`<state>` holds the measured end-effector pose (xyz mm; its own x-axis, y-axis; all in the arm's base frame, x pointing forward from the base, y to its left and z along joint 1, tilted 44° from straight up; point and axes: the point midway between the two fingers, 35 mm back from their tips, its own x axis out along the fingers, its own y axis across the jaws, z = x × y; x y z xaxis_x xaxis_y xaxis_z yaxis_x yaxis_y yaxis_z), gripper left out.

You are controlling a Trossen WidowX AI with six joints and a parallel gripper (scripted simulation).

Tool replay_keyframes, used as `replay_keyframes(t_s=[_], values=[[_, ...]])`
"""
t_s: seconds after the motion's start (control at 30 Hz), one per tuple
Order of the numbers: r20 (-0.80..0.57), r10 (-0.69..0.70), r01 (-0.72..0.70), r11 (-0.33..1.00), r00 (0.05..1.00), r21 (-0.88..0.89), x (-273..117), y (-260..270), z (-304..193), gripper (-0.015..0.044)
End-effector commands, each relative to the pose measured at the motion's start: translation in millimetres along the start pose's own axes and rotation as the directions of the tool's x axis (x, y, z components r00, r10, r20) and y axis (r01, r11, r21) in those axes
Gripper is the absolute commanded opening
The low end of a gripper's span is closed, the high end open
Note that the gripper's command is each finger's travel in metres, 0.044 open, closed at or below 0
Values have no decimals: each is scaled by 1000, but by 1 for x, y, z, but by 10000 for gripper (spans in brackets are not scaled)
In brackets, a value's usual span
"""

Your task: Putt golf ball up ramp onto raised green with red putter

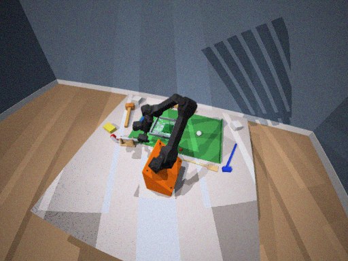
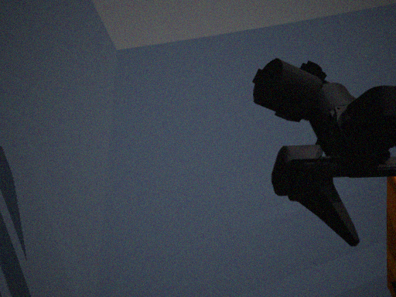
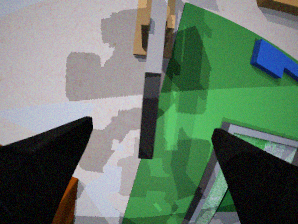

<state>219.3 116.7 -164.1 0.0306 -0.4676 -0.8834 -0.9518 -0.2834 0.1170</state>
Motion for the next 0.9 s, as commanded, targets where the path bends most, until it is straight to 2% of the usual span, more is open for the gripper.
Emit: replay_keyframes(t_s=[0.0,0.33,0.87], values=[[-8,6,-6,1000,1000,-9,15,2,-4,440],[-10,6,-6,1000,1000,-9,41,3,-11,440],[-11,6,-6,1000,1000,-9,59,3,-16,440]])
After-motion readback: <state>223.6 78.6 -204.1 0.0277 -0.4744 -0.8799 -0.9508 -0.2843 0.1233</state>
